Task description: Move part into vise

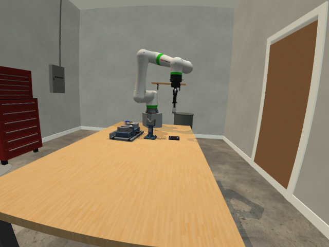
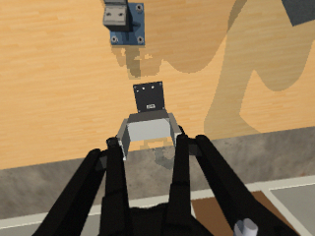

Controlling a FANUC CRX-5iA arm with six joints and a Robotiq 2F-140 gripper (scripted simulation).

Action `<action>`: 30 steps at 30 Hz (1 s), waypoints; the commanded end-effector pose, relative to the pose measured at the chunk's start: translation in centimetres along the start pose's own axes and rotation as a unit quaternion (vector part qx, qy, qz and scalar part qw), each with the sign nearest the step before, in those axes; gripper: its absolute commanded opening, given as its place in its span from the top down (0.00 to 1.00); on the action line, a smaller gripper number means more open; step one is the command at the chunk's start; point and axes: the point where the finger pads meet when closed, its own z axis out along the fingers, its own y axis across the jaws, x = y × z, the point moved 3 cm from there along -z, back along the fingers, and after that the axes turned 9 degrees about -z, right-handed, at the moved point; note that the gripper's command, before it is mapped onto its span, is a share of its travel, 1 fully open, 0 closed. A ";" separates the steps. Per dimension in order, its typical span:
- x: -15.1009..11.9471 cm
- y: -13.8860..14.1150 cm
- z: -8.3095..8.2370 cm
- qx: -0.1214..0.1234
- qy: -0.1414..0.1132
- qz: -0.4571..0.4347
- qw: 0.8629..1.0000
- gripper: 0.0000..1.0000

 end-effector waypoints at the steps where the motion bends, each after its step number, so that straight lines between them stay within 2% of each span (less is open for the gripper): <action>1: 0.0 0.0 0.0 0.000 0.000 0.000 1.000 1.00; 30: 0.4 -0.1 0.0 0.000 0.000 0.001 1.000 1.00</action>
